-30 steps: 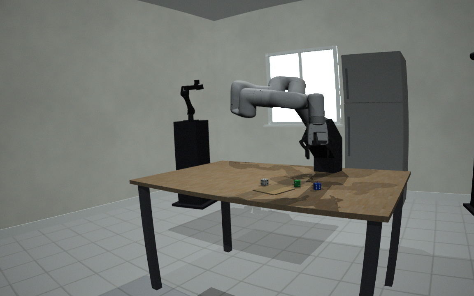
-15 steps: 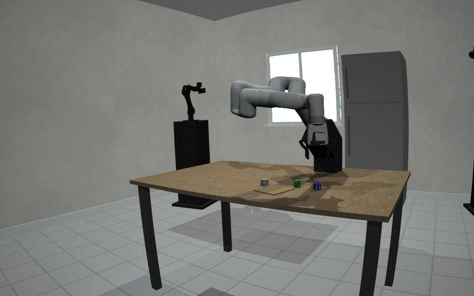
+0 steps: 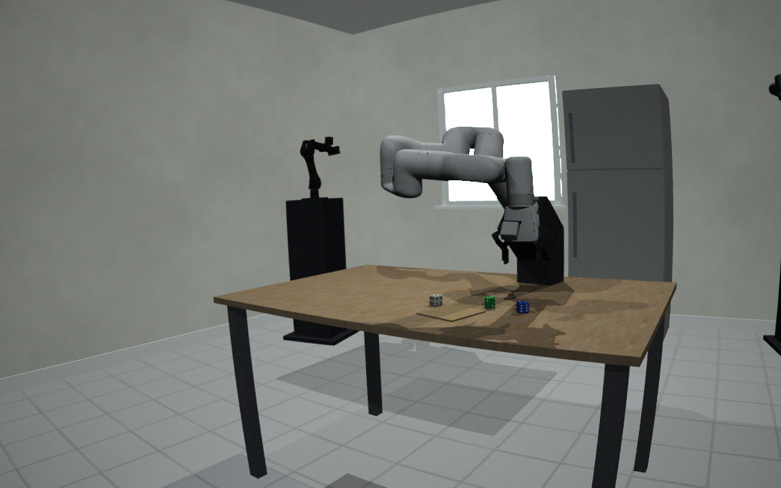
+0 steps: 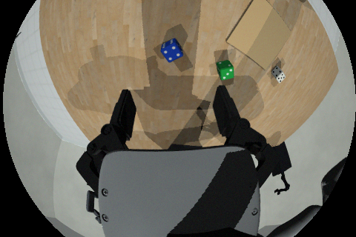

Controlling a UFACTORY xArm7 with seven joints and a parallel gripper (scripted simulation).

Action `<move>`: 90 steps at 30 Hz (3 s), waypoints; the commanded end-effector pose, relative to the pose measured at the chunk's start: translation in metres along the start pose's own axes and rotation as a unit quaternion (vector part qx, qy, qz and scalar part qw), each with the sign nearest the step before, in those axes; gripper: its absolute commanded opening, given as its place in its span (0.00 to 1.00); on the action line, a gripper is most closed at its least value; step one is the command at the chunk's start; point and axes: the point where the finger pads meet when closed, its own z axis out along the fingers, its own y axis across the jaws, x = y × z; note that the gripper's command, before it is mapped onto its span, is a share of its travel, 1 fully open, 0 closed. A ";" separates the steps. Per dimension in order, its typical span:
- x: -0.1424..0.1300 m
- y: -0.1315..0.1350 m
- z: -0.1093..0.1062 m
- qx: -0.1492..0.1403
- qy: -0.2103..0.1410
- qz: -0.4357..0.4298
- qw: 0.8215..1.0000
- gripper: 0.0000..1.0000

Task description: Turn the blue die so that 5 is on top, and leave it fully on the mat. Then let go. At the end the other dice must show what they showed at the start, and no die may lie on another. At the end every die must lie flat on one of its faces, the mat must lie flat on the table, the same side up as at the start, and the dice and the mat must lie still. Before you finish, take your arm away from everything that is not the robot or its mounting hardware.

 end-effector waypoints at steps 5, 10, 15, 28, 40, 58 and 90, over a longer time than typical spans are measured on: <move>0.001 0.000 0.003 -0.003 0.005 0.131 0.991 1.00; 0.002 0.001 0.006 -0.002 0.005 0.228 0.974 1.00; 0.003 0.002 0.009 -0.002 0.006 0.318 0.948 1.00; 0.003 0.002 0.015 0.000 0.006 0.515 0.857 1.00; 0.003 0.002 0.021 0.001 0.006 0.654 0.757 1.00; 0.001 0.001 0.030 0.001 0.005 0.851 0.525 1.00; -0.002 -0.001 0.040 0.000 0.004 0.970 0.244 0.47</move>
